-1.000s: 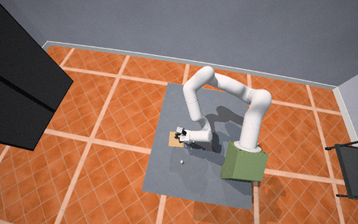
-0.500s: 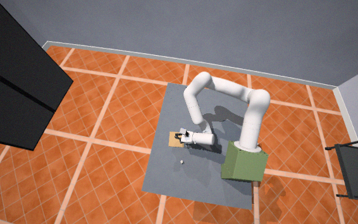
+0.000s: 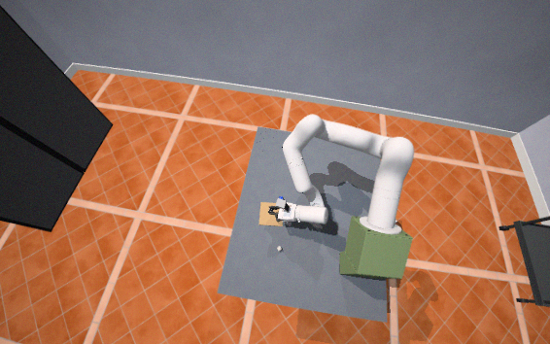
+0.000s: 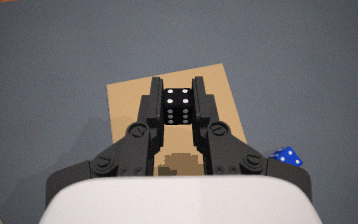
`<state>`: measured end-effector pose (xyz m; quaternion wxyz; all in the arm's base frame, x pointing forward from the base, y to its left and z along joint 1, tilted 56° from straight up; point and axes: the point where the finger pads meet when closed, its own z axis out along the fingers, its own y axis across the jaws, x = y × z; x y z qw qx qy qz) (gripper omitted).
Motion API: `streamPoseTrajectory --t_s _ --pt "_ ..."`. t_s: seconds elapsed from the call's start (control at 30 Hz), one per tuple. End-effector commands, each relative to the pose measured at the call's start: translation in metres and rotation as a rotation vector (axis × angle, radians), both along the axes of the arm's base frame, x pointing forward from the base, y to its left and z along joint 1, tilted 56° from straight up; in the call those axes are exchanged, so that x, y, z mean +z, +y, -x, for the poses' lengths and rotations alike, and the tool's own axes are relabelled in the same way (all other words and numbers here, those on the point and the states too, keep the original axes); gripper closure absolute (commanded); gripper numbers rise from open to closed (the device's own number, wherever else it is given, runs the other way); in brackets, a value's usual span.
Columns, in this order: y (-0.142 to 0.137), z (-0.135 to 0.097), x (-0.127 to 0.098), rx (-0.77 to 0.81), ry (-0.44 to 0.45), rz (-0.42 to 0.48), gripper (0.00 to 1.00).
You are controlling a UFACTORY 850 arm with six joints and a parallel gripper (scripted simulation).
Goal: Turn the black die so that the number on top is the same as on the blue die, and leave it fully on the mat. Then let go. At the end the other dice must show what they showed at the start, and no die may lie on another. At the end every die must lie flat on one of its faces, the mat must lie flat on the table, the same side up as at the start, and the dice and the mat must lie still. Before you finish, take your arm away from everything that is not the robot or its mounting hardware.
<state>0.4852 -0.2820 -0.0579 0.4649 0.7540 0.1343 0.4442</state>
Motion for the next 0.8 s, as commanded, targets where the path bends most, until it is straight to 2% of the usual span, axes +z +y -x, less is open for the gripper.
streamPoseTrajectory --t_s 0.0,0.33,0.77 --pt "-0.012 0.001 -0.009 0.002 0.0 0.0 0.85" --pt "-0.035 0.005 -0.024 0.002 0.0 0.0 0.85" --pt "-0.038 0.005 -0.026 0.002 0.0 0.0 0.85"
